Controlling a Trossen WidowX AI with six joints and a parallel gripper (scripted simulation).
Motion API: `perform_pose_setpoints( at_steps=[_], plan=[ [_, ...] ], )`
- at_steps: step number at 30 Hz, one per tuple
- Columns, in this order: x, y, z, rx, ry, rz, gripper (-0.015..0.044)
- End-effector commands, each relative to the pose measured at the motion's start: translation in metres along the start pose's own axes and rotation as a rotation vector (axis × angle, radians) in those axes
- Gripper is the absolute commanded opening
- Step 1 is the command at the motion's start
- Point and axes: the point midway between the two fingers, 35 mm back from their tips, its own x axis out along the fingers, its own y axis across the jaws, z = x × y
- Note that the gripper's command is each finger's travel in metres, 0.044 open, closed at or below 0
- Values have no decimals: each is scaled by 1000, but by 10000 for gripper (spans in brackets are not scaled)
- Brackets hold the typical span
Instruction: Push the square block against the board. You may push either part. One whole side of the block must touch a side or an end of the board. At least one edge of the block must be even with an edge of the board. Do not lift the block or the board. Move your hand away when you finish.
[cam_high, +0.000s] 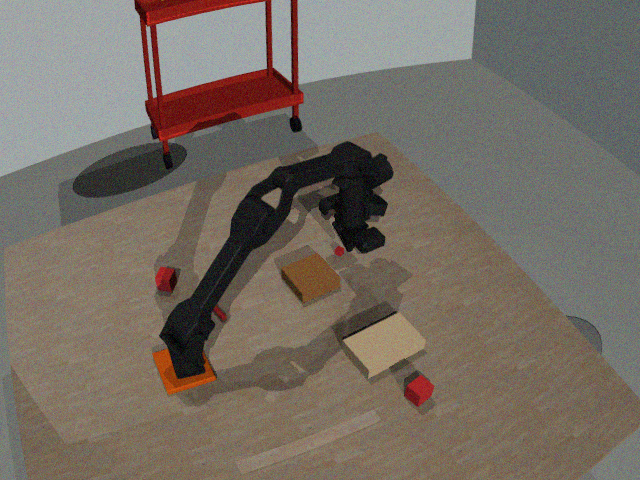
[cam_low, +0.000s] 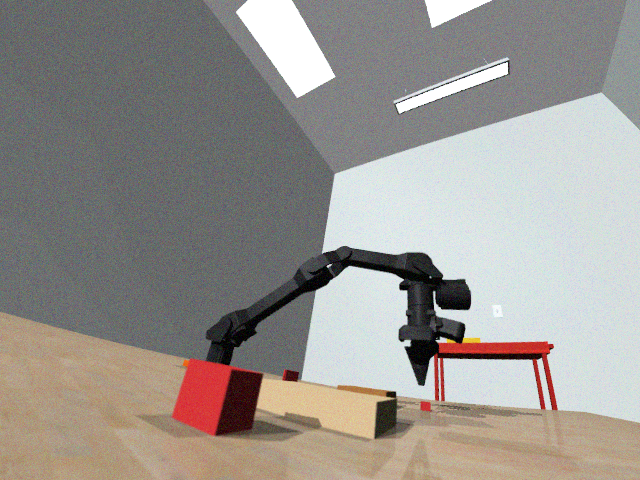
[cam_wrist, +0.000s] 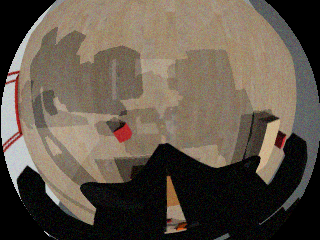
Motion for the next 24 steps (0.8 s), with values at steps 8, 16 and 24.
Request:
perform_pose_setpoints(
  at_steps=[8,16,24],
  plan=[
    [-15,7,-7,-121,-9,-1,0],
    [-16,24,-22,-395,-7,-1,0],
    [-17,39,-39,-669,-6,0,0]
  ],
)
